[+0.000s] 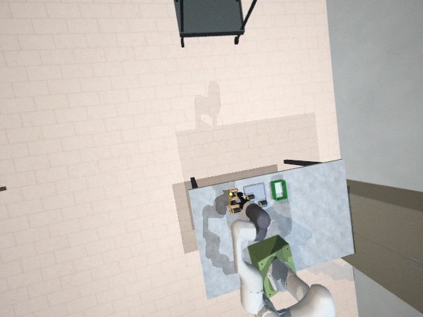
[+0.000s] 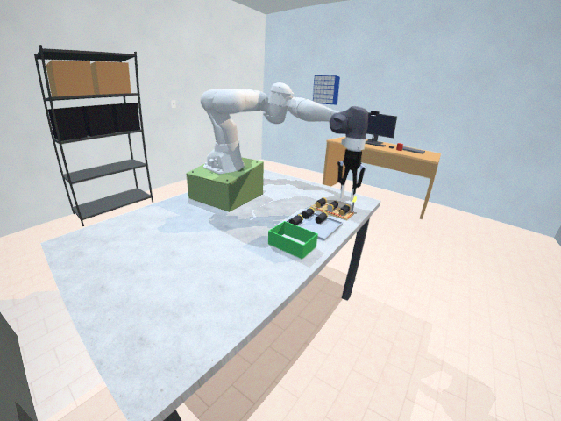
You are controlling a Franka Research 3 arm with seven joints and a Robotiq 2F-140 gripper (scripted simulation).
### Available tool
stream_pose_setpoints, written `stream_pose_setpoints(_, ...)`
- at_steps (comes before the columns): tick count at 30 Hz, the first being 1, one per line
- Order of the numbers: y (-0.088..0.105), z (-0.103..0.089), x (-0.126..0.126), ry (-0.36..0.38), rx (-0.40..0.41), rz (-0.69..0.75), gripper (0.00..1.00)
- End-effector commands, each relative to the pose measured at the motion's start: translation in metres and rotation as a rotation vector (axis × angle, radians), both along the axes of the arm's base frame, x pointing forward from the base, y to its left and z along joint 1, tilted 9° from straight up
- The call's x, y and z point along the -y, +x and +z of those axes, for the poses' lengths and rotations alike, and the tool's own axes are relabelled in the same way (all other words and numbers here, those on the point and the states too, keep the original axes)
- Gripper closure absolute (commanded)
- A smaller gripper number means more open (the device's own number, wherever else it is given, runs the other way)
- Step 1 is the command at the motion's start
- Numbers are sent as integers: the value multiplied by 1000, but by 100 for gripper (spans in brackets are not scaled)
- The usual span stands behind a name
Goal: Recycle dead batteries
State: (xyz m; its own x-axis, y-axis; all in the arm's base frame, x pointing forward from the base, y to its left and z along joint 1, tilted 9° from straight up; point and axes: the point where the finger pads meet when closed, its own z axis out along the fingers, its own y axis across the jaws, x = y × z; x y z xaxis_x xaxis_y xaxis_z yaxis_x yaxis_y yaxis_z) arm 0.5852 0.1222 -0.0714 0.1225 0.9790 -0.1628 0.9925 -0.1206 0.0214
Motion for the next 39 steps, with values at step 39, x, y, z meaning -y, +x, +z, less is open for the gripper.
stream_pose_setpoints(39, -2, 43, -9, 0, -3, 5, 71)
